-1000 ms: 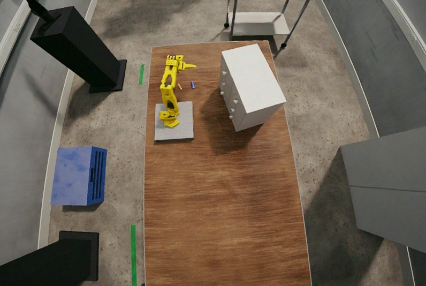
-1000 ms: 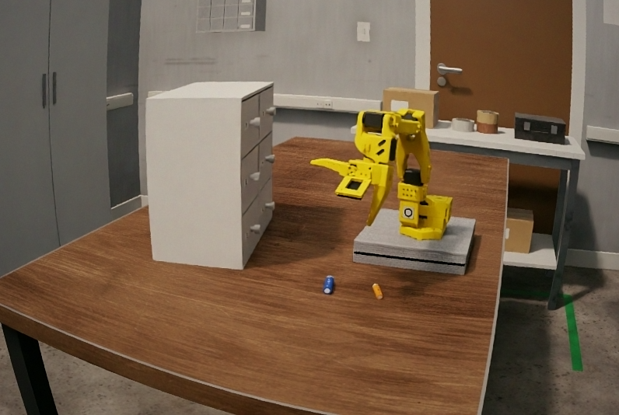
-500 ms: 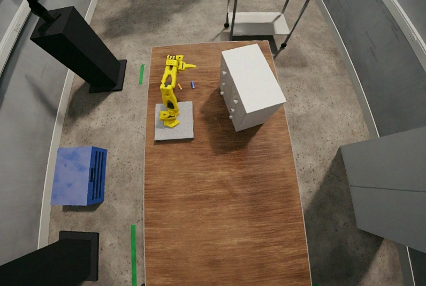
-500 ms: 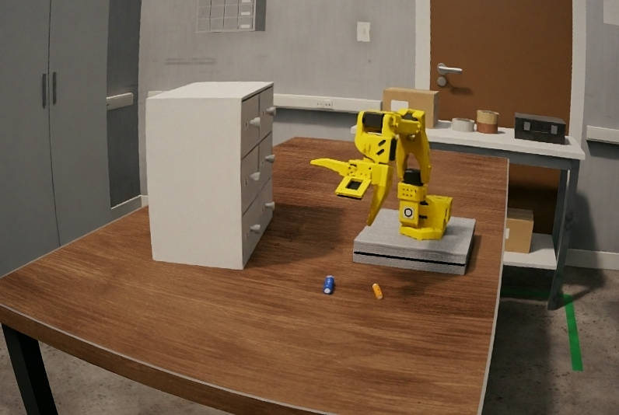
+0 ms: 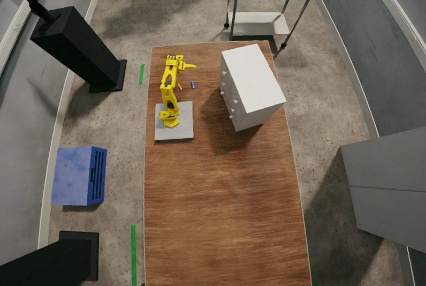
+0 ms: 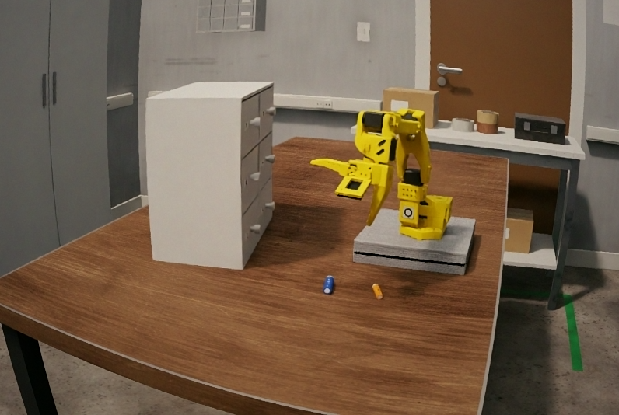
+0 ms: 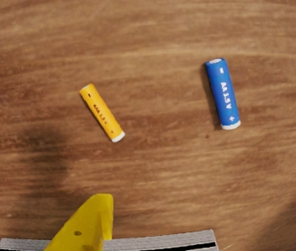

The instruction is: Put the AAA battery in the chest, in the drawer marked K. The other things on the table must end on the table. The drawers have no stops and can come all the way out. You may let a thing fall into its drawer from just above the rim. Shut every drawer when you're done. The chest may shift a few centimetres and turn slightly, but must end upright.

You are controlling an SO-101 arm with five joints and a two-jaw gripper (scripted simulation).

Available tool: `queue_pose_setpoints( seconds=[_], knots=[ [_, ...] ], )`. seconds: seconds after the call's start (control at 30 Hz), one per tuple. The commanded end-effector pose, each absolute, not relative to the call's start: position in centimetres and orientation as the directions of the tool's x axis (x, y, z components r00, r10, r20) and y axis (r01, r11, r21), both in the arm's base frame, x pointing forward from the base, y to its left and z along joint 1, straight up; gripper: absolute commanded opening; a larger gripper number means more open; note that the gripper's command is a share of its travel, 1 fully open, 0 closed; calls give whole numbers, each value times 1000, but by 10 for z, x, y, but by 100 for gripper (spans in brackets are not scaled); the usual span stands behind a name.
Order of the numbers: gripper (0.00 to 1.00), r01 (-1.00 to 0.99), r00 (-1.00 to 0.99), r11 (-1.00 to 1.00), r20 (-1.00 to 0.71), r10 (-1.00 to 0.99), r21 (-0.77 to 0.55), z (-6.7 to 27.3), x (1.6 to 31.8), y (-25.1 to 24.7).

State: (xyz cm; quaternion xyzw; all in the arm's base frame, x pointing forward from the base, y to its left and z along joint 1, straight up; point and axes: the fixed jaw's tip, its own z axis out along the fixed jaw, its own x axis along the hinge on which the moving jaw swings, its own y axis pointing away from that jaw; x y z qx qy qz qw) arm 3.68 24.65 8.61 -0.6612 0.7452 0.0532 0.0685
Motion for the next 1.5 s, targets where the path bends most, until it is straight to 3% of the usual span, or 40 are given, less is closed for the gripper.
queue_pose_setpoints(
  seconds=[0.0, 0.27, 0.3, 0.77, 1.47],
  knots=[
    [100, -993, -116, 120, -177, -977, -11, 87, 37, 246],
    [100, -993, -116, 120, -177, -977, -11, 87, 37, 246],
    [50, -989, -142, 147, -185, -973, -11, 89, 43, 244],
    [50, -868, -472, 496, -283, -835, -15, 109, 110, 186],
    [50, -564, -753, 826, -399, -523, -20, 107, 145, 99]
  ],
)
